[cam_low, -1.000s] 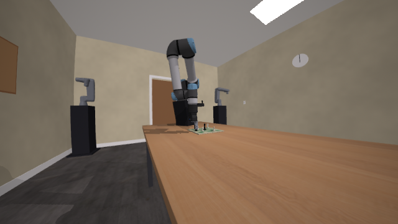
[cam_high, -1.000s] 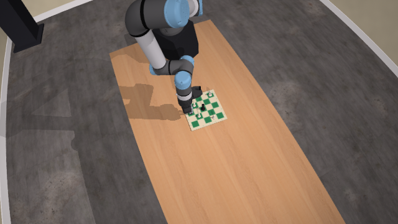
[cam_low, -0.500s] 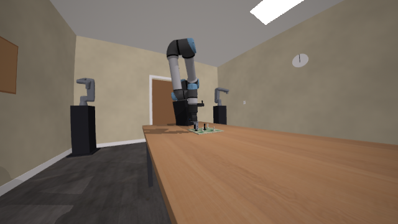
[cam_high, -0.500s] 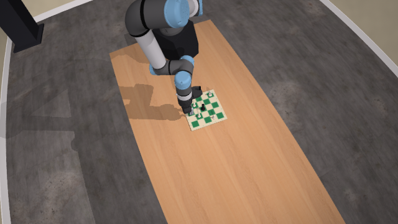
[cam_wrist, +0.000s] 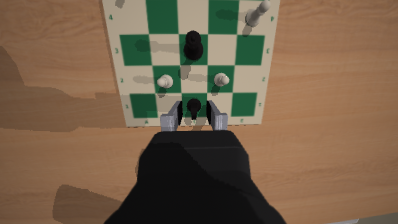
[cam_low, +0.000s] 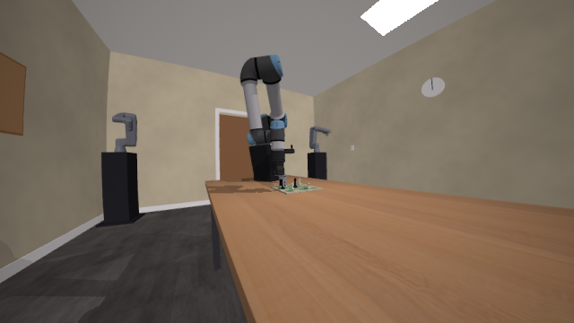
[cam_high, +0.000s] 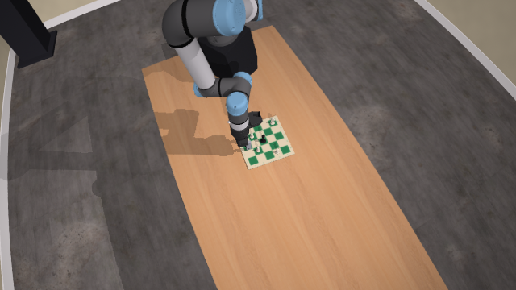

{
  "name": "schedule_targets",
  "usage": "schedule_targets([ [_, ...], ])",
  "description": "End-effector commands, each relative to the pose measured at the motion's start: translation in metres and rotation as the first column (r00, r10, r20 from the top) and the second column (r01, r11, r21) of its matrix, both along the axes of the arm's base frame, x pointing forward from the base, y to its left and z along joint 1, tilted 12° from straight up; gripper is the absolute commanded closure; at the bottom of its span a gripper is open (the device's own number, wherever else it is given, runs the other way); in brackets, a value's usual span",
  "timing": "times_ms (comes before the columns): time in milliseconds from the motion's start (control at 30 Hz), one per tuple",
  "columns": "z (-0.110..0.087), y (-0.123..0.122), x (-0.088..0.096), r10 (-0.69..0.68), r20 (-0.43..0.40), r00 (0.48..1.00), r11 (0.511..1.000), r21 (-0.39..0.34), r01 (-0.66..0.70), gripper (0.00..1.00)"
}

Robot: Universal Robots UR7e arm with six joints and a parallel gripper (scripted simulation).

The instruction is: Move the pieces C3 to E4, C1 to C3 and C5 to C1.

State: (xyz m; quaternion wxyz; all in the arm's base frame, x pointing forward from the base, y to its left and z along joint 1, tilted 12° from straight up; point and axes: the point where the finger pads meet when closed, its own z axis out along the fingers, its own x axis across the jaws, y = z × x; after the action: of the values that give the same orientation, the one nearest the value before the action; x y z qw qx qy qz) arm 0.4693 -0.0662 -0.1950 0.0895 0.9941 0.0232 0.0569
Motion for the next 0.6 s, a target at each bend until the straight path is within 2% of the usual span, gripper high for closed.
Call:
schedule_targets([
  [0,0.003,0.0,0.0,0.0,0.001,1.0,1.0,0.0,0.0,0.27],
  [233,0.015,0.002,-0.001,0.0,0.001,1.0,1.0,0.0,0.0,0.27],
  [567,0.056,0.01,-0.006,0.0,0.001,1.0,1.0,0.0,0.0,0.27],
])
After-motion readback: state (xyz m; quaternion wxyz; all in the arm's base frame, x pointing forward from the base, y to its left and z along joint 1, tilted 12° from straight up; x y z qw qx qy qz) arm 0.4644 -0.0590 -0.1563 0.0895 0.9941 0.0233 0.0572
